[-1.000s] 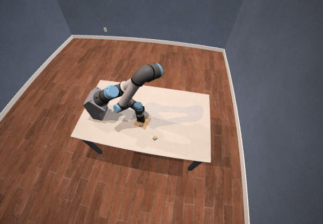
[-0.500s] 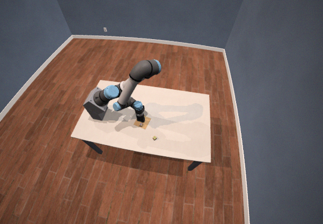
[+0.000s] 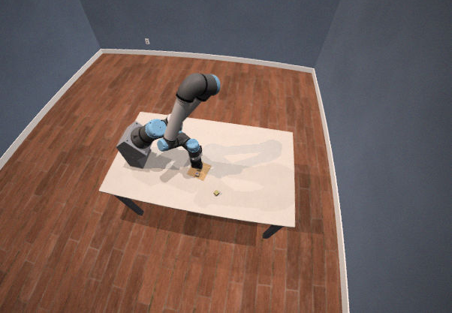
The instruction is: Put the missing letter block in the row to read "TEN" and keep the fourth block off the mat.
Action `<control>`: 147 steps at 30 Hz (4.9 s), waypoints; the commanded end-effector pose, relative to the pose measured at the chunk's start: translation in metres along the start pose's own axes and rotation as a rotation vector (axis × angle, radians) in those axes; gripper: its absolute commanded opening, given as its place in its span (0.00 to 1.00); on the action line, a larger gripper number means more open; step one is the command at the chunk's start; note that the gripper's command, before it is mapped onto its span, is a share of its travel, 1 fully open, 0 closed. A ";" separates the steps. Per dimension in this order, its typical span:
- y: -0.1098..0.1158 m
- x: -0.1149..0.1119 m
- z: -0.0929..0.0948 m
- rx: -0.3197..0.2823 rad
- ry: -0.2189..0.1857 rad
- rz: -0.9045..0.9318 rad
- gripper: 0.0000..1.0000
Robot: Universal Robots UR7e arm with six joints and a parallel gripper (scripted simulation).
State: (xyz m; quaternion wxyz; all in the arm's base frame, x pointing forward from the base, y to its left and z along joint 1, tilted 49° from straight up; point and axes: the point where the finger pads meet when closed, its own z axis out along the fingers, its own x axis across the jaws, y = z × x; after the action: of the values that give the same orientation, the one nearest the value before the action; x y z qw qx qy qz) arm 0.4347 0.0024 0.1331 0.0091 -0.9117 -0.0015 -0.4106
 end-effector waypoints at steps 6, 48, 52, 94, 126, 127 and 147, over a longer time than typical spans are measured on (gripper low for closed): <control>0.000 0.000 -0.014 0.000 0.000 0.000 0.87; 0.000 0.000 -0.051 0.000 0.000 0.000 0.87; 0.000 0.000 -0.052 0.000 0.000 0.000 0.87; 0.000 0.000 -0.053 0.000 0.000 0.000 1.00; 0.000 0.001 -0.071 0.000 0.000 0.000 1.00; 0.000 0.001 -0.072 0.000 0.000 0.000 1.00; 0.000 0.002 -0.095 0.000 -0.001 0.000 1.00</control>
State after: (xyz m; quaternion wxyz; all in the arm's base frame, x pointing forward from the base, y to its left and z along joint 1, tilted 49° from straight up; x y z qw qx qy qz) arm 0.3679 0.0012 0.1940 0.0091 -0.9119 -0.0014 -0.4102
